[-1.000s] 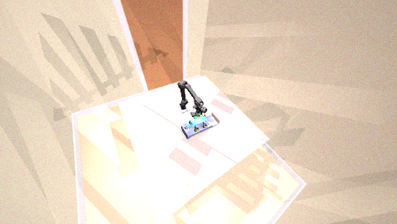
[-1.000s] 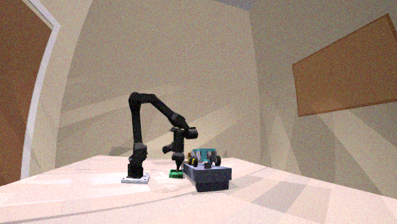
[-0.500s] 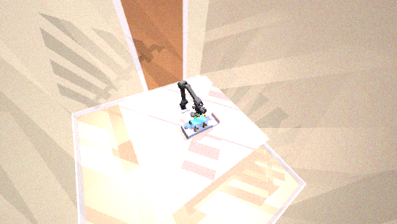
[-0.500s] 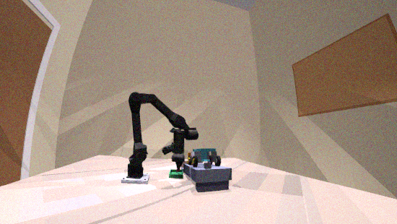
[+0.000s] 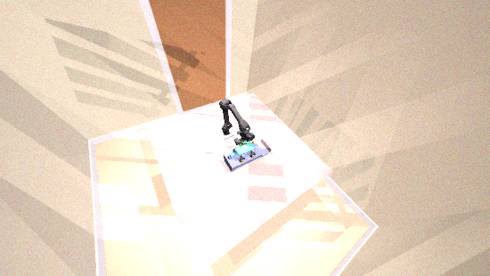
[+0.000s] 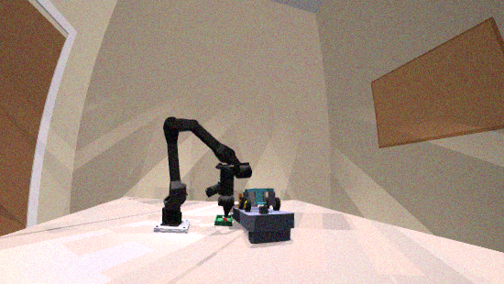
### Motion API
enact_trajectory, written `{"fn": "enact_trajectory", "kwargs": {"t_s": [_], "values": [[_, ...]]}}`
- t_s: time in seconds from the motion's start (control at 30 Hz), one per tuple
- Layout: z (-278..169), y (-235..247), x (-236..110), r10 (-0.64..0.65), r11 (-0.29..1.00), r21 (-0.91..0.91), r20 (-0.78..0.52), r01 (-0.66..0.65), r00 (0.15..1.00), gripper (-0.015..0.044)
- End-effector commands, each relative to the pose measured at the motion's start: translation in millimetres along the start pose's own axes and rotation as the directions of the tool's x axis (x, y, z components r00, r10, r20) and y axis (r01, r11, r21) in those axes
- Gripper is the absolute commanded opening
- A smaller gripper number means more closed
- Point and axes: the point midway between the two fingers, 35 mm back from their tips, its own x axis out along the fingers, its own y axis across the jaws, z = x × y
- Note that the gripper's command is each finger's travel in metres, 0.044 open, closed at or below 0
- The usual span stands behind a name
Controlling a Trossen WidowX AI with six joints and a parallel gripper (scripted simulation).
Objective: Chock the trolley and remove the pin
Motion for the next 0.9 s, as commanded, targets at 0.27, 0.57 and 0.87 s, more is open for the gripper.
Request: {"fn": "enact_trajectory", "kwargs": {"t_s": [0.27, 0.57, 0.87], "values": [[0.2, -0.6, -3.3, 0.000, 1.000, -0.001, 0.001, 0.000, 1.000, 0.0340], [5.7, -2.6, -30.8, -0.002, 1.000, -0.004, 0.007, 0.002, 1.000, 0.0440], [8.8, -6.0, -59.1, -0.002, 1.000, -0.004, 0.007, 0.002, 1.000, 0.0440]]}}
